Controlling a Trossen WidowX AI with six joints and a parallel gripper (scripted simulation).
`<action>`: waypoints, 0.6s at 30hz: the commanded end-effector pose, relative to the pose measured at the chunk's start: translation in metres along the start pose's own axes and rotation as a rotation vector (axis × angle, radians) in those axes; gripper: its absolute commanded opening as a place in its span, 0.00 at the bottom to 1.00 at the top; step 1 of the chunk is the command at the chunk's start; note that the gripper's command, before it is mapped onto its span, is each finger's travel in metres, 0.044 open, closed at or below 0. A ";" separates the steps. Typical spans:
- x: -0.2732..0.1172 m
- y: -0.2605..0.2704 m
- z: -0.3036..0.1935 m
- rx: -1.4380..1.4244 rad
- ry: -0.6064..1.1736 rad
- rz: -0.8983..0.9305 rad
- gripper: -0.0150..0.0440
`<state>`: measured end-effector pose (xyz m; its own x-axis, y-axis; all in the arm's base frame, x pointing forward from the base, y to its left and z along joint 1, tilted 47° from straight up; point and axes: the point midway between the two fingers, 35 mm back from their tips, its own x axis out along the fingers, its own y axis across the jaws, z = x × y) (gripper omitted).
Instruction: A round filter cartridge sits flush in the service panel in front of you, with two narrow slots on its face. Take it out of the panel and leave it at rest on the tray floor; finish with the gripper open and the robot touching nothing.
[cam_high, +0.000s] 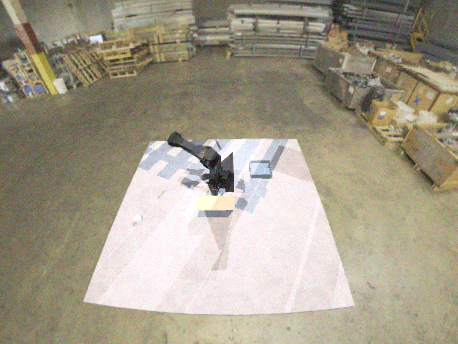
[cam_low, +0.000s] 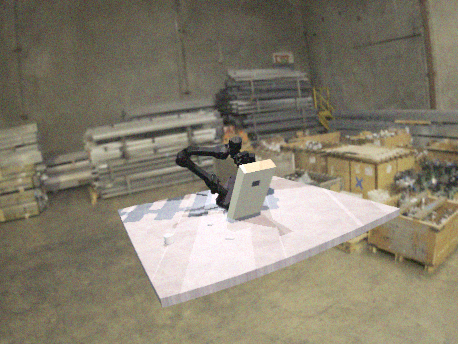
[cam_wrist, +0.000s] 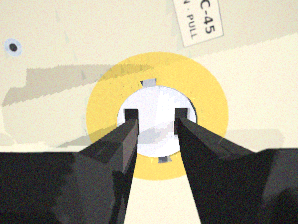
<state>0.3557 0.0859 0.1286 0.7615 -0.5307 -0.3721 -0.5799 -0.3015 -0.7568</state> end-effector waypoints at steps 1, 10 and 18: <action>0.001 0.000 0.001 -0.003 -0.006 0.001 0.44; 0.005 0.000 0.001 -0.003 -0.006 0.000 0.44; 0.011 0.000 0.001 -0.002 -0.006 0.000 0.44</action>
<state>0.3621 0.0820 0.1256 0.7628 -0.5295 -0.3713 -0.5788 -0.3028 -0.7572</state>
